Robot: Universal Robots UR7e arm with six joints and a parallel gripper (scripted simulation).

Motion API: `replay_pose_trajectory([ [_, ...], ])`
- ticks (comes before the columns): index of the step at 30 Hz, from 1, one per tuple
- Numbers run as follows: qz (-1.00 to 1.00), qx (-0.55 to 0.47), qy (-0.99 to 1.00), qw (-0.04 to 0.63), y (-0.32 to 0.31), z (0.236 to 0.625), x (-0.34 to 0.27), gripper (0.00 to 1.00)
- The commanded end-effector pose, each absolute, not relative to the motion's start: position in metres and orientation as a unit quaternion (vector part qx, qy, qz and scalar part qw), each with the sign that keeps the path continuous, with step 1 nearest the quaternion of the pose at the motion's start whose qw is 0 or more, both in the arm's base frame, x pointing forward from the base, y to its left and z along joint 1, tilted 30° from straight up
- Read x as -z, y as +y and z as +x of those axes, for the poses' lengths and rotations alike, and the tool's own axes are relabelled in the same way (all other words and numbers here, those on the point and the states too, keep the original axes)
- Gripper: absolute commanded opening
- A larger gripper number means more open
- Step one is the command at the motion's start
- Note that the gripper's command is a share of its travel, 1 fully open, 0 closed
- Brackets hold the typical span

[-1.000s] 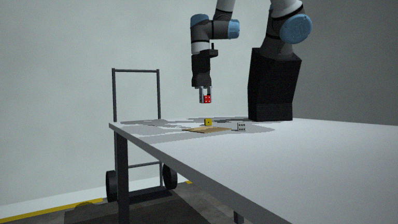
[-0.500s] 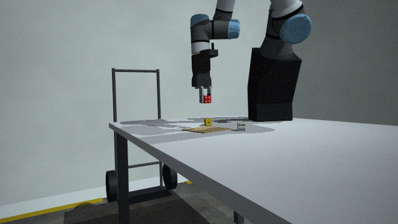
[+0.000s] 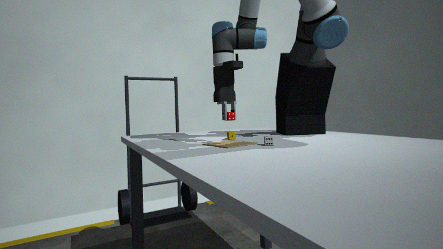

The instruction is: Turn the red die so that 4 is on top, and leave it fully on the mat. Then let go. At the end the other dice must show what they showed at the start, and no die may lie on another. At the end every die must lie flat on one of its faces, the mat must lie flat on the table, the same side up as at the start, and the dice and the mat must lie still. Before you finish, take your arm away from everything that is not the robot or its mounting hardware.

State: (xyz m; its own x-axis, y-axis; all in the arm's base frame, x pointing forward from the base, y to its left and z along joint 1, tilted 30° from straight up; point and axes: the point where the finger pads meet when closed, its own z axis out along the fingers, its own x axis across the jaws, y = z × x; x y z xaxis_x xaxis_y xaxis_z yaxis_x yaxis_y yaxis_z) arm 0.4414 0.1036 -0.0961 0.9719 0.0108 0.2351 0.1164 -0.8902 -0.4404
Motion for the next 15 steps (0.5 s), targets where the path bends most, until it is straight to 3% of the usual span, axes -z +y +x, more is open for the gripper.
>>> replay_pose_trajectory([
  [1,-0.965,0.115,-0.033,0.232,0.11,0.445,0.108,0.57],
  [15,-0.965,0.115,-0.033,0.232,0.132,0.455,0.149,0.57],
])
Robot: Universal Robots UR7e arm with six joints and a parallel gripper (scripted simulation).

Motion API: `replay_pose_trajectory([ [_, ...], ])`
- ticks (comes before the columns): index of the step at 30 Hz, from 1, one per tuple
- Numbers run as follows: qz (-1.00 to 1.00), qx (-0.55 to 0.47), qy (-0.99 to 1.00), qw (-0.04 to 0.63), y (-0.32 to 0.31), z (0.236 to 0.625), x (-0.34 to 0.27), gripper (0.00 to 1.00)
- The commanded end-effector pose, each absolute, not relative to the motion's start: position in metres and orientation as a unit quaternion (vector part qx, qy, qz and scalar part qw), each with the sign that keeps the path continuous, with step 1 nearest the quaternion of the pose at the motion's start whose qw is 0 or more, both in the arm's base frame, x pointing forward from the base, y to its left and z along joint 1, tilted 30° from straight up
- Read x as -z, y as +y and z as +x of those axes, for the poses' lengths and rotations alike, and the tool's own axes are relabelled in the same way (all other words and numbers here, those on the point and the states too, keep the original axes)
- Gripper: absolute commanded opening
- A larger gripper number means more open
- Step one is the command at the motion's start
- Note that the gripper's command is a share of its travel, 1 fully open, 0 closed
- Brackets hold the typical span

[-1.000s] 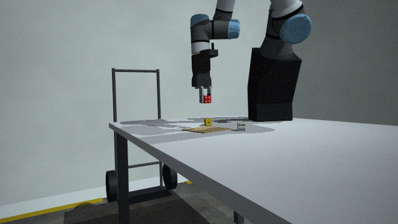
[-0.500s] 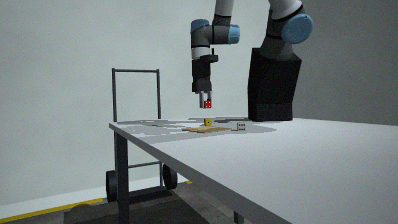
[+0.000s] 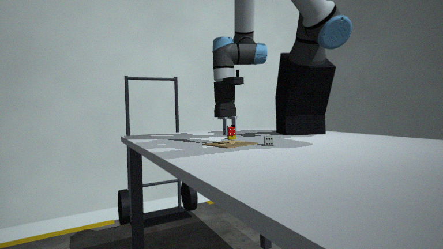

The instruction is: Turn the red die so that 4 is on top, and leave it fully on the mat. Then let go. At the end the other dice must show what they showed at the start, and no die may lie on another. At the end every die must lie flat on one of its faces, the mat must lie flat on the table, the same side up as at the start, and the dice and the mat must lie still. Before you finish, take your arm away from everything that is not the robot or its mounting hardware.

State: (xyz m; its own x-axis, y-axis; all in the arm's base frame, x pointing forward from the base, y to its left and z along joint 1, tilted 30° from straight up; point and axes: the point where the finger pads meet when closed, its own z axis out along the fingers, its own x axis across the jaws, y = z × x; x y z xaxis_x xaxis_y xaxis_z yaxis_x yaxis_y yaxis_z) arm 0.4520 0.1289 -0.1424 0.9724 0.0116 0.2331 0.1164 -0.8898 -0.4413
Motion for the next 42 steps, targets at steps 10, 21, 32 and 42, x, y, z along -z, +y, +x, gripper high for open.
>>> replay_pose_trajectory([
  [10,-0.965,0.115,-0.033,0.232,0.139,0.458,0.161,0.57],
  [21,-0.965,0.115,-0.033,0.232,0.139,0.458,0.161,0.57],
  [32,-0.965,0.115,-0.033,0.232,0.139,0.458,0.161,0.57],
  [42,-0.965,0.115,-0.033,0.232,0.139,0.458,0.161,0.57],
])
